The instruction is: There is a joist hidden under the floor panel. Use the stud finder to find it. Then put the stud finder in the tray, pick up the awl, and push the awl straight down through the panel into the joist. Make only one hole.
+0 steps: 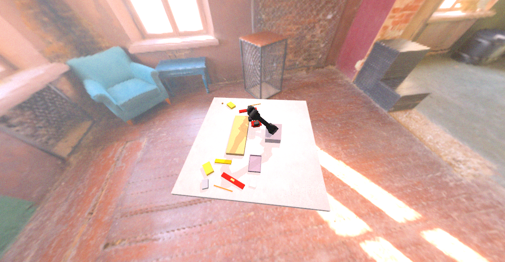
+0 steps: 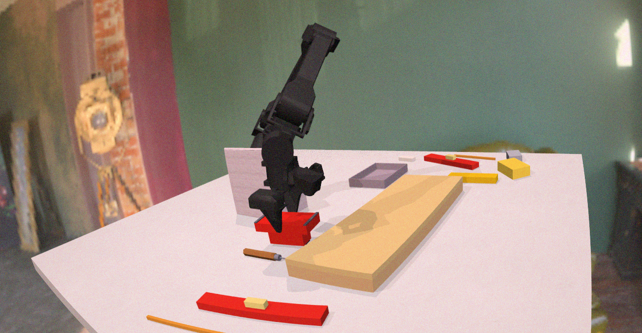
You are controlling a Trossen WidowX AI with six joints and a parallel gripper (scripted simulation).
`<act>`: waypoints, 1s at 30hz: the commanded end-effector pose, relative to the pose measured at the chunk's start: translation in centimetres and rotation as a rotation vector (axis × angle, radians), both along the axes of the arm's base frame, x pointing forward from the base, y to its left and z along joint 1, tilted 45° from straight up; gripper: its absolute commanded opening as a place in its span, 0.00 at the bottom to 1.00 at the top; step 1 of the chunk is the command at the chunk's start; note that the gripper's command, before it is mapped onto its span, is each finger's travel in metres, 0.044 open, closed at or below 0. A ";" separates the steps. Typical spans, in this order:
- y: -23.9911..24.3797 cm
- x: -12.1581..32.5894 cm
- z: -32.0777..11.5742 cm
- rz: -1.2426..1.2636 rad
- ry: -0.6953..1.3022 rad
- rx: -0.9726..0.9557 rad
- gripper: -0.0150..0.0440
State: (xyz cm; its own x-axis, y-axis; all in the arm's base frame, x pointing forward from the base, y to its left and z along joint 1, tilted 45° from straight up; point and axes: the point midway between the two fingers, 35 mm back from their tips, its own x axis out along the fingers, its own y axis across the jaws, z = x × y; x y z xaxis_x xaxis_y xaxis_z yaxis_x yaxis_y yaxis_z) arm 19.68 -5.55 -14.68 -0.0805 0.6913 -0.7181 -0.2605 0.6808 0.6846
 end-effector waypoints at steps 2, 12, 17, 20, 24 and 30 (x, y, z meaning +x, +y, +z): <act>-1.1 0.3 0.8 0.000 -0.012 -0.011 0.25; -2.3 0.4 1.5 0.000 -0.012 -0.012 0.25; -3.4 0.9 0.4 0.000 -0.013 -0.013 0.25; -4.2 1.2 -0.4 0.000 -0.013 -0.014 0.25; -4.9 1.4 -1.0 0.000 -0.014 -0.015 0.25; -4.8 1.4 -1.0 -0.001 -0.015 -0.025 0.25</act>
